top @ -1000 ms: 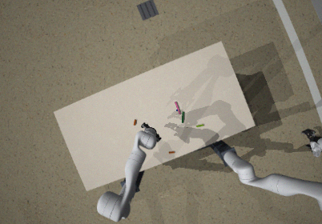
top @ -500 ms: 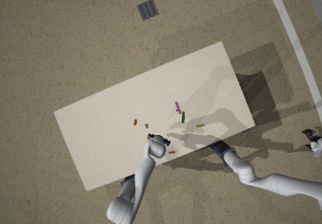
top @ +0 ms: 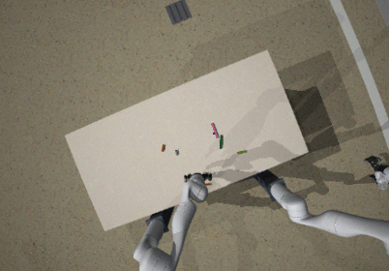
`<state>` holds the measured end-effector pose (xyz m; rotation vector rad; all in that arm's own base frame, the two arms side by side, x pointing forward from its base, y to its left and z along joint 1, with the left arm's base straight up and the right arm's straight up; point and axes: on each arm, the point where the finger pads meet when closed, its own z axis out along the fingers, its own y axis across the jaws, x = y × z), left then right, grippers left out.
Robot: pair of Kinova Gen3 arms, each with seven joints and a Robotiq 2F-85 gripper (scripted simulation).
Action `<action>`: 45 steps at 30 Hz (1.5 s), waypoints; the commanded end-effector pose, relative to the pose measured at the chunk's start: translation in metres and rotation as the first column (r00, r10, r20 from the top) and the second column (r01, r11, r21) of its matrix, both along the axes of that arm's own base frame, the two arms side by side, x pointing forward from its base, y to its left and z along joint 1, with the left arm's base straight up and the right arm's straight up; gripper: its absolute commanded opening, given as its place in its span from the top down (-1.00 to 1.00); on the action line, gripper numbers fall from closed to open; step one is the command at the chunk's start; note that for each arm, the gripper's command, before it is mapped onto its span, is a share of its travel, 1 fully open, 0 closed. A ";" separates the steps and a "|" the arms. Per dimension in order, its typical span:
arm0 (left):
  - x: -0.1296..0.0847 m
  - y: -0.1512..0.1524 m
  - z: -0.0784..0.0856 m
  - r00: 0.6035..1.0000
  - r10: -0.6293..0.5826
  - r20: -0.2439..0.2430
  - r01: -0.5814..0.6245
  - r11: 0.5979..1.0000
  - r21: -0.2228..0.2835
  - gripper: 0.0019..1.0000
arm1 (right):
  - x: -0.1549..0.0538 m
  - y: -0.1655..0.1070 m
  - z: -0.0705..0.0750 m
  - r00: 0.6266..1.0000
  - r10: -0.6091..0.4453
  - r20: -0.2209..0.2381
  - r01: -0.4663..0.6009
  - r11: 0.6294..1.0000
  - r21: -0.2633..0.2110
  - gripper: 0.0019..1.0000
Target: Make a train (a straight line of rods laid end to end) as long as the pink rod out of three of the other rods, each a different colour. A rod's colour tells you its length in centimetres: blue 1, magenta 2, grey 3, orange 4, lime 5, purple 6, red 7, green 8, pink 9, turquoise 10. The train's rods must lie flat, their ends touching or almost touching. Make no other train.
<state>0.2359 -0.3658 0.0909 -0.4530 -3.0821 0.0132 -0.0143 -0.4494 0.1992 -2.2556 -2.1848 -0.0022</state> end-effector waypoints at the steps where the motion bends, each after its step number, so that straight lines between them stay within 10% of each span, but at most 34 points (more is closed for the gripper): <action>1: -0.010 -0.002 -0.002 0.997 0.080 0.019 -0.080 0.997 0.006 -1.00 | 0.000 0.000 0.001 1.000 0.000 0.000 0.000 1.000 -0.002 -1.00; 15: -0.036 -0.002 -0.009 0.959 0.282 0.027 -0.282 0.959 0.003 -1.00 | 0.000 0.000 0.001 1.000 0.000 0.000 0.000 1.000 -0.002 -1.00; 45: -0.039 -0.002 -0.010 0.950 0.312 0.028 -0.312 0.950 0.003 -1.00 | 0.000 0.000 0.001 1.000 0.000 0.000 0.000 1.000 -0.002 -1.00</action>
